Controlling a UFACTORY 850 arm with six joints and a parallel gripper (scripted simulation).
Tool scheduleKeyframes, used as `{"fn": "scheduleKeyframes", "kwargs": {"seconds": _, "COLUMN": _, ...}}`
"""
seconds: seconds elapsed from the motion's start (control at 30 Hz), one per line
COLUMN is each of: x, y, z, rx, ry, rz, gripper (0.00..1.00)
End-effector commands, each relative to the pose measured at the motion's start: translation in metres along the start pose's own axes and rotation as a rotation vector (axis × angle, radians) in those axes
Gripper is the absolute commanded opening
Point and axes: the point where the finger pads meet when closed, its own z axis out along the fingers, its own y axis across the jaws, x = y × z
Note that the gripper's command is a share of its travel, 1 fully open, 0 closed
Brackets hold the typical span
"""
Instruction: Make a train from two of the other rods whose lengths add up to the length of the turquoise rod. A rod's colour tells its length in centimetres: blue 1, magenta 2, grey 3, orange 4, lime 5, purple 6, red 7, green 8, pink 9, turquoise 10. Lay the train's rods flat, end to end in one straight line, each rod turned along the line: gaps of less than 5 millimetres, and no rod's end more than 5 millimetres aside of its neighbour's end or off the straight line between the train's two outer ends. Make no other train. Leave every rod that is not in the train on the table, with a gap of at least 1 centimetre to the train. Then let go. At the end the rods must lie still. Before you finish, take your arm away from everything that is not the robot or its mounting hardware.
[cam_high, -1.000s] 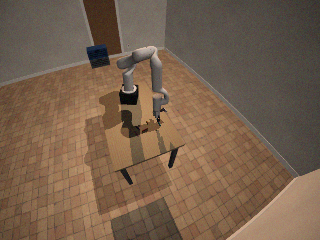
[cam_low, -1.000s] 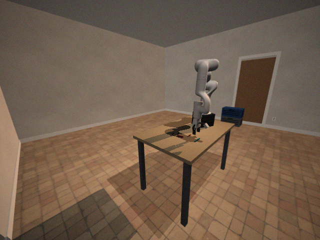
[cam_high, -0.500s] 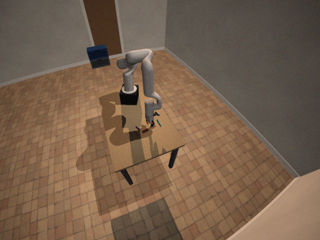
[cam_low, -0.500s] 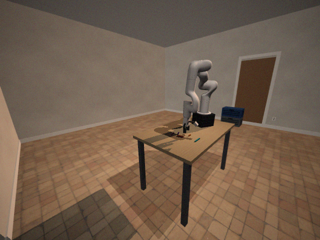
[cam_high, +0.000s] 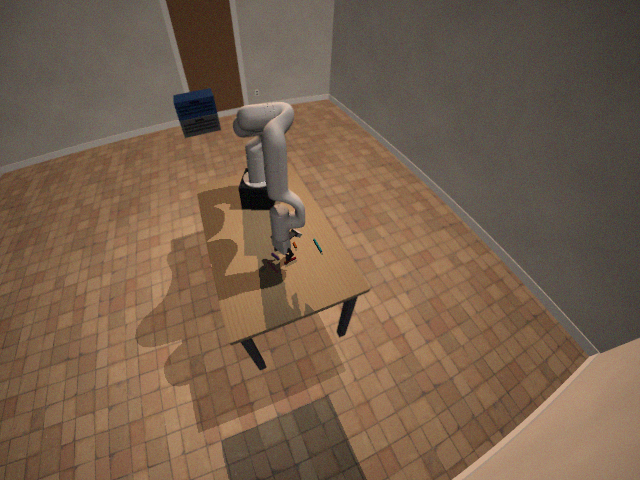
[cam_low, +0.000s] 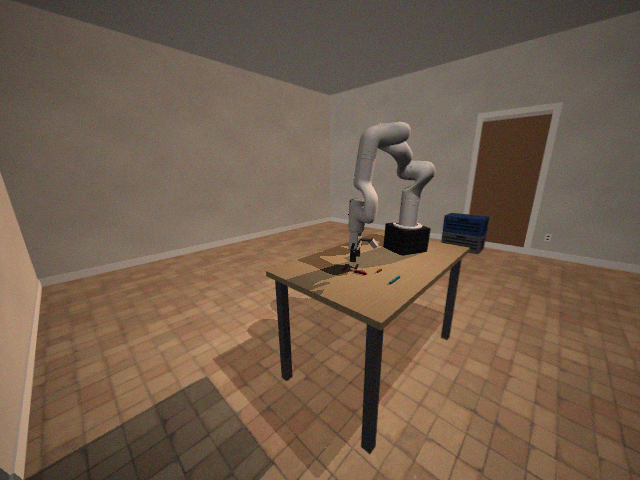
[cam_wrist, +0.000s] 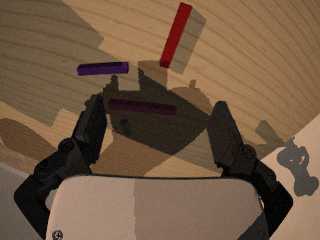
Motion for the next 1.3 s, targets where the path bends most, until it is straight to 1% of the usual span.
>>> {"fn": "scheduleKeyframes", "kwargs": {"seconds": 0.0, "x": -0.039, "y": -0.012, "z": -0.001, "rx": -0.014, "ry": 0.019, "rz": -0.071, "gripper": 1.00}}
{"fn": "scheduleKeyframes", "kwargs": {"seconds": 0.03, "x": -0.046, "y": -0.014, "z": -0.001, "rx": -0.014, "ry": 0.018, "rz": -0.083, "gripper": 1.00}}
{"fn": "scheduleKeyframes", "kwargs": {"seconds": 0.1, "x": -0.046, "y": -0.014, "z": -0.001, "rx": -0.014, "ry": 0.018, "rz": -0.083, "gripper": 1.00}}
{"fn": "scheduleKeyframes", "kwargs": {"seconds": 0.13, "x": -0.064, "y": -0.023, "z": -0.002, "rx": -0.014, "ry": 0.017, "rz": -0.116, "gripper": 1.00}}
{"fn": "scheduleKeyframes", "kwargs": {"seconds": 0.37, "x": -0.104, "y": -0.043, "z": -0.002, "rx": -0.013, "ry": 0.015, "rz": -0.189, "gripper": 1.00}}
{"fn": "scheduleKeyframes", "kwargs": {"seconds": 0.47, "x": -0.108, "y": -0.045, "z": -0.002, "rx": -0.013, "ry": 0.015, "rz": -0.196, "gripper": 1.00}}
{"fn": "scheduleKeyframes", "kwargs": {"seconds": 0.5, "x": -0.108, "y": -0.045, "z": -0.002, "rx": -0.013, "ry": 0.015, "rz": -0.196, "gripper": 0.24}}
{"fn": "scheduleKeyframes", "kwargs": {"seconds": 1.27, "x": -0.108, "y": -0.045, "z": -0.002, "rx": -0.013, "ry": 0.015, "rz": -0.196, "gripper": 0.24}}
